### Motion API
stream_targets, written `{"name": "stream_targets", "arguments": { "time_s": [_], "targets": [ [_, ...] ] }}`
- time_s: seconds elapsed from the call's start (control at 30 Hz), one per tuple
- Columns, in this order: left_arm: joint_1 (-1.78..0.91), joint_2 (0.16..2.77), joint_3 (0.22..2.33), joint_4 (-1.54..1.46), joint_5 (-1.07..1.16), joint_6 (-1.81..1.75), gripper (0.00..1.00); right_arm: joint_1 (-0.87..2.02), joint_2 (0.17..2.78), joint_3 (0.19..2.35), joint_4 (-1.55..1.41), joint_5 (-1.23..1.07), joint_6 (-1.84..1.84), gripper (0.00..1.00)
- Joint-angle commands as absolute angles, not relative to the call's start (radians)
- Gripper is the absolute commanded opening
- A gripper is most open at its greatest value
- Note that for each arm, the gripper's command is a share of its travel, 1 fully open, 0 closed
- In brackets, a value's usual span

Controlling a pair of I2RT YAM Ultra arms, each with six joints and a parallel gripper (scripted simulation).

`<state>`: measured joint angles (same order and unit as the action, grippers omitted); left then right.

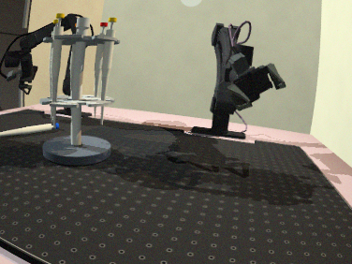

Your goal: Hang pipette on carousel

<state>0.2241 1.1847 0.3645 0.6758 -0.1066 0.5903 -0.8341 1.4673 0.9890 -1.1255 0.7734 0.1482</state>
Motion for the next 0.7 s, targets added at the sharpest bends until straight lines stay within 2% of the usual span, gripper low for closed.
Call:
{"name": "stream_targets", "arguments": {
  "time_s": [0.0, 0.53, 0.67],
  "targets": [
    [0.224, 1.176, 0.379, 0.684, -0.106, 0.587, 1.0, -0.834, 1.456, 1.002, -1.12, 0.788, 0.156, 1.0],
    [0.224, 1.176, 0.379, 0.684, -0.106, 0.587, 1.0, -0.834, 1.456, 1.002, -1.12, 0.788, 0.156, 1.0],
    [0.293, 1.145, 0.4, 0.642, -0.043, 0.608, 1.0, -0.883, 1.491, 1.044, -1.094, 0.786, 0.089, 1.0]
  ]
}}
